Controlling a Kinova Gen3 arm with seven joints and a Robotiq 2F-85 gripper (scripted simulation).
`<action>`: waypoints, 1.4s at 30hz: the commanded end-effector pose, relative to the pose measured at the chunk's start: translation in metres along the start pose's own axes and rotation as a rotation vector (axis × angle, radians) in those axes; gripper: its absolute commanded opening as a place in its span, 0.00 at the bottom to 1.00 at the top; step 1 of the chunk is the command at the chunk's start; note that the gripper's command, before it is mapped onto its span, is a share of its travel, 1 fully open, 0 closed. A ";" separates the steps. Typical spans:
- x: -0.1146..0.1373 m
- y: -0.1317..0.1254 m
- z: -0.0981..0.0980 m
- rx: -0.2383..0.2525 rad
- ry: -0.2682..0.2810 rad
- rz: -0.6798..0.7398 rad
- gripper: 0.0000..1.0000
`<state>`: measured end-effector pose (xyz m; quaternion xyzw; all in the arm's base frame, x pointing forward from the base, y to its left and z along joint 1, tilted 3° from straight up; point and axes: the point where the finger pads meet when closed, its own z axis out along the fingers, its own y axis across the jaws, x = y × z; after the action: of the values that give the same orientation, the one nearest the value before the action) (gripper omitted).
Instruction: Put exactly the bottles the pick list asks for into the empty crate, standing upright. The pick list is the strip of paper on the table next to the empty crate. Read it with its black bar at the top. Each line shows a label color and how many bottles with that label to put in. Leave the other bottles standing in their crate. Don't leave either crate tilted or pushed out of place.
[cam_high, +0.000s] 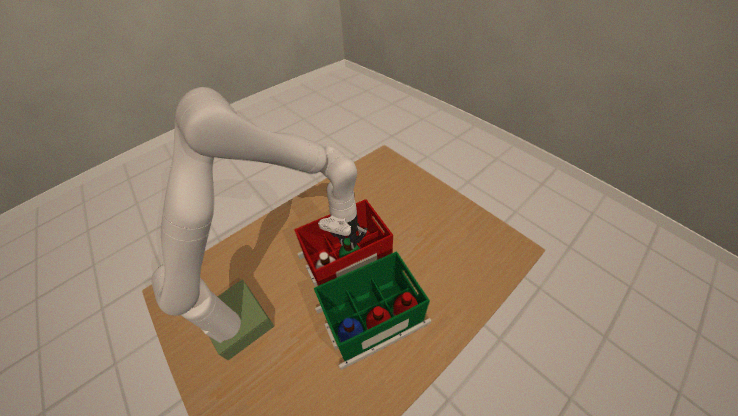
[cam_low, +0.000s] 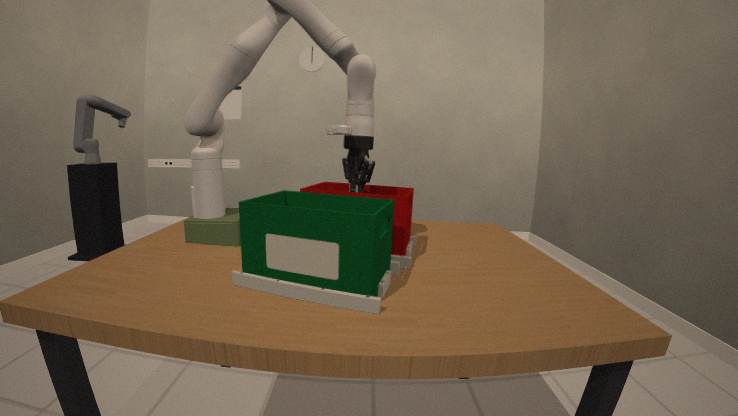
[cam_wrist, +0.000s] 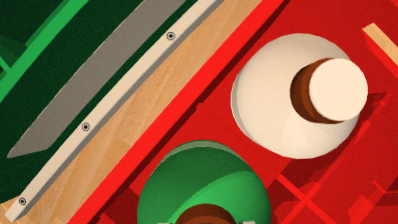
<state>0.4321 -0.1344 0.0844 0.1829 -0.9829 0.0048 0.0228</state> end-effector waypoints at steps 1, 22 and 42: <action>0.000 0.000 0.000 0.001 -0.002 0.000 0.10; -0.001 0.000 0.010 0.001 -0.002 0.000 0.10; -0.001 0.000 0.013 0.001 -0.002 0.000 0.10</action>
<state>0.4315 -0.1347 0.0701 0.1829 -0.9829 0.0048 0.0228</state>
